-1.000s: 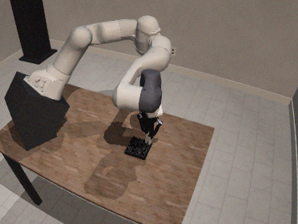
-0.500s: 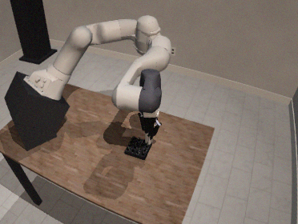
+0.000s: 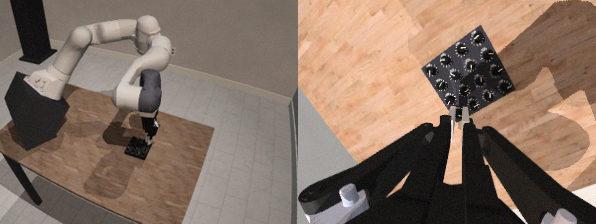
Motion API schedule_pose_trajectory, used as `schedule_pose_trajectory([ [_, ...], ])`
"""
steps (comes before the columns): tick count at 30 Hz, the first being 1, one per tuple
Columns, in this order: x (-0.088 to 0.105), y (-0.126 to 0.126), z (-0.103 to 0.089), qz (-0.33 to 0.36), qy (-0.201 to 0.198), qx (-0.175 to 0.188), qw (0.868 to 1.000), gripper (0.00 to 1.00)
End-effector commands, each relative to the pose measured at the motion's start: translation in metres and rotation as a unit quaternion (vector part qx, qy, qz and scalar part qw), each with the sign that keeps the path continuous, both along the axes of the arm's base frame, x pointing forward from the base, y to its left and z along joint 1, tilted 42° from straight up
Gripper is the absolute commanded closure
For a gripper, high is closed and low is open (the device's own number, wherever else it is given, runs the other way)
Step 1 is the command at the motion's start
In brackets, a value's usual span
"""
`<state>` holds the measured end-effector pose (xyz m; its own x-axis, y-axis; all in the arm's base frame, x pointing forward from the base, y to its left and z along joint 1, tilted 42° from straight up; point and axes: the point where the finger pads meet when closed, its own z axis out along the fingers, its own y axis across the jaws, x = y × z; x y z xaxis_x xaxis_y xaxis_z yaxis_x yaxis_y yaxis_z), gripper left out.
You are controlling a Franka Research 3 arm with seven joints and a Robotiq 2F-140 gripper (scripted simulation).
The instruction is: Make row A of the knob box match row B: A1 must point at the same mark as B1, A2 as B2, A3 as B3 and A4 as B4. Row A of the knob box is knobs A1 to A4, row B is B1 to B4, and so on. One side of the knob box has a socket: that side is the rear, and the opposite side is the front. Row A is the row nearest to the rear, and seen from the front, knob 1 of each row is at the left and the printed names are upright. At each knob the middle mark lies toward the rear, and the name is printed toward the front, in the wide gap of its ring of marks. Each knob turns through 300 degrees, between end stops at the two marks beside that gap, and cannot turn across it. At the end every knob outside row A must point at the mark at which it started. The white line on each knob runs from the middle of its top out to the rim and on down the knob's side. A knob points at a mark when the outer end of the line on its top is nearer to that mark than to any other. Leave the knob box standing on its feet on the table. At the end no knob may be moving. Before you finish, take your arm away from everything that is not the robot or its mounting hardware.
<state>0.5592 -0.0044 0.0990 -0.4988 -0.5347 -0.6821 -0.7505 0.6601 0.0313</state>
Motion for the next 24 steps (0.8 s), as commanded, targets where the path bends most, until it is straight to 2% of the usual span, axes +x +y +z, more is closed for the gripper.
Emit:
schedule_pose_trajectory([
  [1,0.0009,0.0009,-0.0012,-0.055,0.046,0.031,0.997,0.95],
  [11,0.0009,0.0009,-0.0012,-0.098,0.076,0.056,0.991,0.95],
  [24,0.0009,0.0009,-0.0012,-0.174,0.131,0.1,0.971,0.95],
])
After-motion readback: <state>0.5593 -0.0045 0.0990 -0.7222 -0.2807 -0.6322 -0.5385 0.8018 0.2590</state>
